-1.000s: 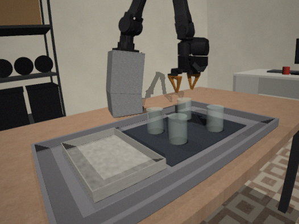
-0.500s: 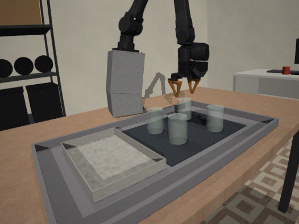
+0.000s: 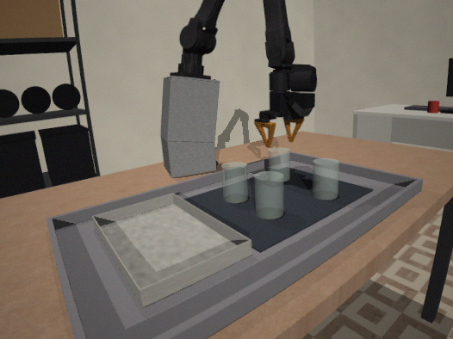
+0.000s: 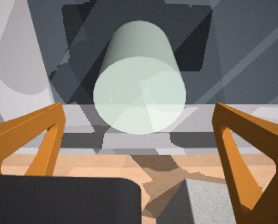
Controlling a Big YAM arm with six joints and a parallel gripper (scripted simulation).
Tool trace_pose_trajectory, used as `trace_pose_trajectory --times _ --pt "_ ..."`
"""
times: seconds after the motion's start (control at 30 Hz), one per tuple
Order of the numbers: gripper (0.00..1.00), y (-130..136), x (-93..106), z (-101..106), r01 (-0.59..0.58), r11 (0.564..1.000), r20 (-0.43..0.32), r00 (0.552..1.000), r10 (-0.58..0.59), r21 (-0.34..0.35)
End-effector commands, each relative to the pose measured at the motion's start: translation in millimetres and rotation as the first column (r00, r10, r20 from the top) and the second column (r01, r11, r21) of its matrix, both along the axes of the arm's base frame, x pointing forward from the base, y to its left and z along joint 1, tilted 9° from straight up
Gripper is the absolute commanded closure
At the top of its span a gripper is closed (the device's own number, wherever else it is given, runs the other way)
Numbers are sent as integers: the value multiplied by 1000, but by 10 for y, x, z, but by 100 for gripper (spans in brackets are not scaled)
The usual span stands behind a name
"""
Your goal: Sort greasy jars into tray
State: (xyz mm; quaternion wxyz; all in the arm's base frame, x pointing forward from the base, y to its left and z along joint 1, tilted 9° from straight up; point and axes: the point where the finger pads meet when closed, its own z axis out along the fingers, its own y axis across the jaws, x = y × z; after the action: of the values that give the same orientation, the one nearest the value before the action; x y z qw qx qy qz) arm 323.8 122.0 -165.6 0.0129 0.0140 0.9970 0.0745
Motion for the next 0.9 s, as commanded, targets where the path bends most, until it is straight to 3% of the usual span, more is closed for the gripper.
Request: trace_pose_trajectory --times 0.0,0.2,0.87 --pt "0 48 28 31 -2 1000 19 1000 2 3" --pt "0 48 28 31 -2 1000 19 1000 2 3" --pt "0 102 44 -324 -2 1000 19 1000 2 3"
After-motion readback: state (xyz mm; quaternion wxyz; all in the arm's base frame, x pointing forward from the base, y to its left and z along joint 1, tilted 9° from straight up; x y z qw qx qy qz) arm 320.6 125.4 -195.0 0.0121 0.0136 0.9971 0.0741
